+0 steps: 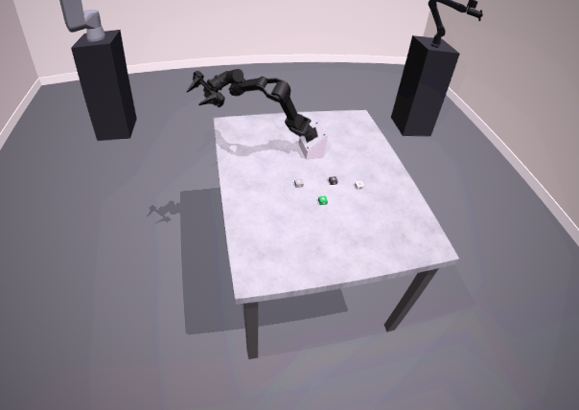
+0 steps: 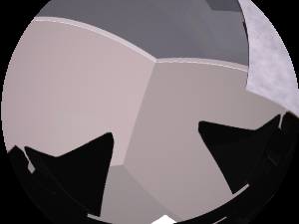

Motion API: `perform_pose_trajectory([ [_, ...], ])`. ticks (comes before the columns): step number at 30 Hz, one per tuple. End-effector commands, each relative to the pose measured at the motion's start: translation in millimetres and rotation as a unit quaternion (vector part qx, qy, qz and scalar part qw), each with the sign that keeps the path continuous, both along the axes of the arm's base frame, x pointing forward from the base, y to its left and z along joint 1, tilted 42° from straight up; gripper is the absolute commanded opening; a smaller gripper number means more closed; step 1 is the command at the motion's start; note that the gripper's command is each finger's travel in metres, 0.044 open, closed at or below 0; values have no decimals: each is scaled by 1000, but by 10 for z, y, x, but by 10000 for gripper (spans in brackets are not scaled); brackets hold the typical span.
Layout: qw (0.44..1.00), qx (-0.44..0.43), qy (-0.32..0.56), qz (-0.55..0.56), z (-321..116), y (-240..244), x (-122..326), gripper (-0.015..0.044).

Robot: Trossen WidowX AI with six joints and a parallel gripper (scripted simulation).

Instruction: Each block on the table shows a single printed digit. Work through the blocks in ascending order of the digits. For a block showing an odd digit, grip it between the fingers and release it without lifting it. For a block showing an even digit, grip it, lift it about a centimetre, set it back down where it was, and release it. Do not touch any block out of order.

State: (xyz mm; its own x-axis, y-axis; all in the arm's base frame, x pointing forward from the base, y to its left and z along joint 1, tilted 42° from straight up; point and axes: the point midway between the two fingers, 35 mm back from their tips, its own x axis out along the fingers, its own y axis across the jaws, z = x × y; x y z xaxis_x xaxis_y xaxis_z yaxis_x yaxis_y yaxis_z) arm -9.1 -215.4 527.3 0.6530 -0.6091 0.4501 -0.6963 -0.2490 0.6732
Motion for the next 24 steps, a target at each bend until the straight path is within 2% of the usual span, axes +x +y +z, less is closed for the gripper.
perform_pose_trajectory([
  [1,1000,5,-8,6,5,-10,5,400],
  [5,974,108,-159,120,68,-238,113,400],
  [10,855,280,-350,262,9,-652,381,400],
  [13,746,384,-441,319,-125,-901,633,400],
  [17,575,511,-532,353,-418,-1169,1079,400],
  [24,264,677,-622,291,-1214,-1284,2082,400],
])
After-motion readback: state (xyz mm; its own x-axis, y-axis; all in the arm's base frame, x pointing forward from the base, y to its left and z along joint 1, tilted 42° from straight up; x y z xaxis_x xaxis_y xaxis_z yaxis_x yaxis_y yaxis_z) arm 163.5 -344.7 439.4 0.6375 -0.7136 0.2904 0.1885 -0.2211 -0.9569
